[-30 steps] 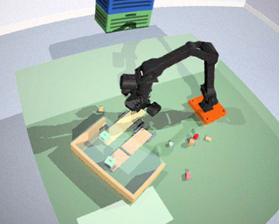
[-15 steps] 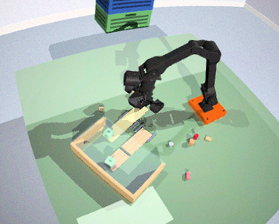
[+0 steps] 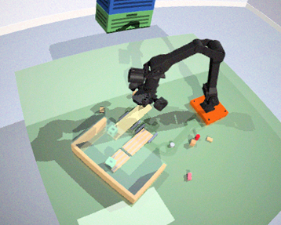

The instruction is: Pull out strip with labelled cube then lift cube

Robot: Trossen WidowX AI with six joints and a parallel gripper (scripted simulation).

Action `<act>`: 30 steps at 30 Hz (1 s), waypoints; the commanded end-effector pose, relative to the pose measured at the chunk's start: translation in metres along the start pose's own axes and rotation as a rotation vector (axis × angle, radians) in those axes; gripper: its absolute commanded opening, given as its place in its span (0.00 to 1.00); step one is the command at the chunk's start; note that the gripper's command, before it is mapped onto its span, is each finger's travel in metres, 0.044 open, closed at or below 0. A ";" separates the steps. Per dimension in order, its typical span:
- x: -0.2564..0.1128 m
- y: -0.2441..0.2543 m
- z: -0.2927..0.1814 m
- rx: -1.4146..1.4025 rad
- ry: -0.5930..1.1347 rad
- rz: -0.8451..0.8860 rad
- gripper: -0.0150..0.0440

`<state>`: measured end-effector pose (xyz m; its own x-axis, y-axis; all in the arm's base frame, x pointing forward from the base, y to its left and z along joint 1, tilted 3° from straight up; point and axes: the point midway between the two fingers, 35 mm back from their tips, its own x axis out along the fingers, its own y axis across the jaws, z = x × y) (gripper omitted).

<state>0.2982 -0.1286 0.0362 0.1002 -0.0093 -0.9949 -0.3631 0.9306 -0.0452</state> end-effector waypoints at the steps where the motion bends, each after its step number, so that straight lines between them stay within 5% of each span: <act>1: 0.005 0.003 -0.014 0.002 0.024 0.014 0.25; 30: 0.004 0.002 -0.059 0.002 0.028 0.014 0.25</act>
<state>0.2563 -0.1479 0.0329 0.0973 -0.0131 -0.9952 -0.3636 0.9303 -0.0478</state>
